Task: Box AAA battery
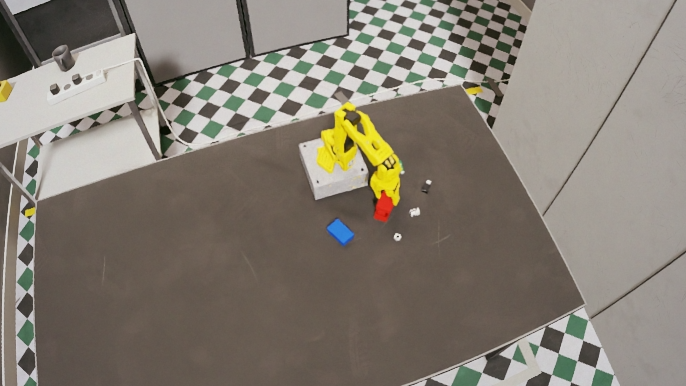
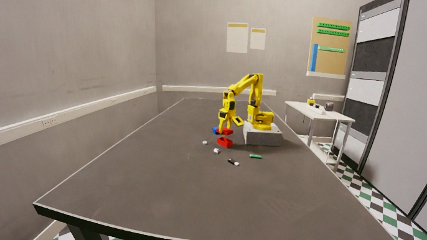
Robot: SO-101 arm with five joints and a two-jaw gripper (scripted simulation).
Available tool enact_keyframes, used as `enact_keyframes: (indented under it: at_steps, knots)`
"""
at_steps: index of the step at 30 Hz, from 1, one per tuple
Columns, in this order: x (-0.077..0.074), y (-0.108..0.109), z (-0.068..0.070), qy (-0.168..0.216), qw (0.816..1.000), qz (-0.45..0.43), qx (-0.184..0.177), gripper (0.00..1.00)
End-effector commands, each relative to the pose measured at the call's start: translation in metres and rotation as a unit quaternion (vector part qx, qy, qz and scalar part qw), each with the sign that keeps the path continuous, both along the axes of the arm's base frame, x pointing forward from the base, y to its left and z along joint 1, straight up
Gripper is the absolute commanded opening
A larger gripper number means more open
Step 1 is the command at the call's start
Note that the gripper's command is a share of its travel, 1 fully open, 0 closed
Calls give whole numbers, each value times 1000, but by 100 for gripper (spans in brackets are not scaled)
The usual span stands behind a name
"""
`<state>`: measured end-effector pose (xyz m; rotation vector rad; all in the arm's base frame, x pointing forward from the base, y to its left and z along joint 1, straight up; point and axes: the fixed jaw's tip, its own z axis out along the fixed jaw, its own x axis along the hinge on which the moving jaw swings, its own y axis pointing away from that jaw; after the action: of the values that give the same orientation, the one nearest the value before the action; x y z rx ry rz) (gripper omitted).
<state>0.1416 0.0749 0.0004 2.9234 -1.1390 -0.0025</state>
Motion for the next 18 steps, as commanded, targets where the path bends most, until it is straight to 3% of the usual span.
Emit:
enact_keyframes:
  at_steps: [1, 18]
  knots:
    - [-1, -2, 0, -1, 1000, 3, 1, 23]
    - [-5, -62, 0, -1, 1000, 3, 2, 23]
